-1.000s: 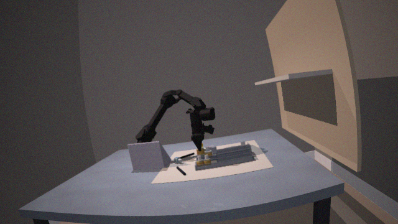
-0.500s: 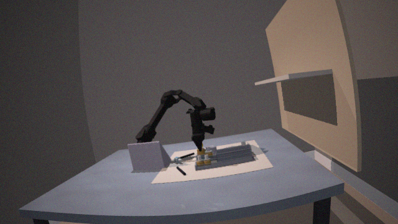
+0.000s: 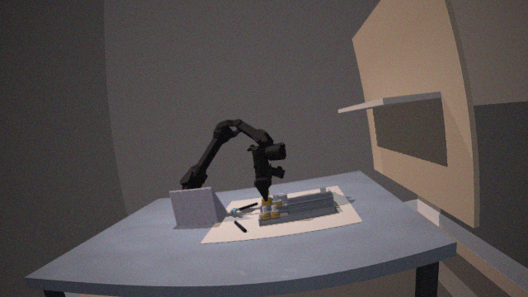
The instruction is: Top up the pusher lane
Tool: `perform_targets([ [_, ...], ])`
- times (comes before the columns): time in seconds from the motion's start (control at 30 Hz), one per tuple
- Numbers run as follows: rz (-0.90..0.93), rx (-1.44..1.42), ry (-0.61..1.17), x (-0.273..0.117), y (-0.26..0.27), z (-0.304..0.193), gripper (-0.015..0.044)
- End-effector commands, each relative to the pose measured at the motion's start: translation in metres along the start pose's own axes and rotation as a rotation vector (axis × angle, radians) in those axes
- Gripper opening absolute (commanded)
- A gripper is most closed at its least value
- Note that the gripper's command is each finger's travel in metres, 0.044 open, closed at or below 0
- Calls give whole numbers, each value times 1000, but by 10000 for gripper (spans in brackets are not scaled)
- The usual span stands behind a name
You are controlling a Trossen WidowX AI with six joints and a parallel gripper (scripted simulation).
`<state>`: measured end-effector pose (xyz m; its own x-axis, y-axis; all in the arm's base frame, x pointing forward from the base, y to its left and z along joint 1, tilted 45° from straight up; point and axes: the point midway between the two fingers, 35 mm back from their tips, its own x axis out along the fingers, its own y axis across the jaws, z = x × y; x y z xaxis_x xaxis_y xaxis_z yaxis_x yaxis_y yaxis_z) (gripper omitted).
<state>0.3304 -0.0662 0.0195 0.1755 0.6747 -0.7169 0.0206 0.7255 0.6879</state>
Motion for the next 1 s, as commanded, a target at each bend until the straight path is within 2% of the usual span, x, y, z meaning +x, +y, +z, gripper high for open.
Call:
perform_targets([
  [0.0, 5, -9, -16, 2, 2, 5, 0],
  [0.97, 6, -8, -16, 10, 2, 4, 0],
])
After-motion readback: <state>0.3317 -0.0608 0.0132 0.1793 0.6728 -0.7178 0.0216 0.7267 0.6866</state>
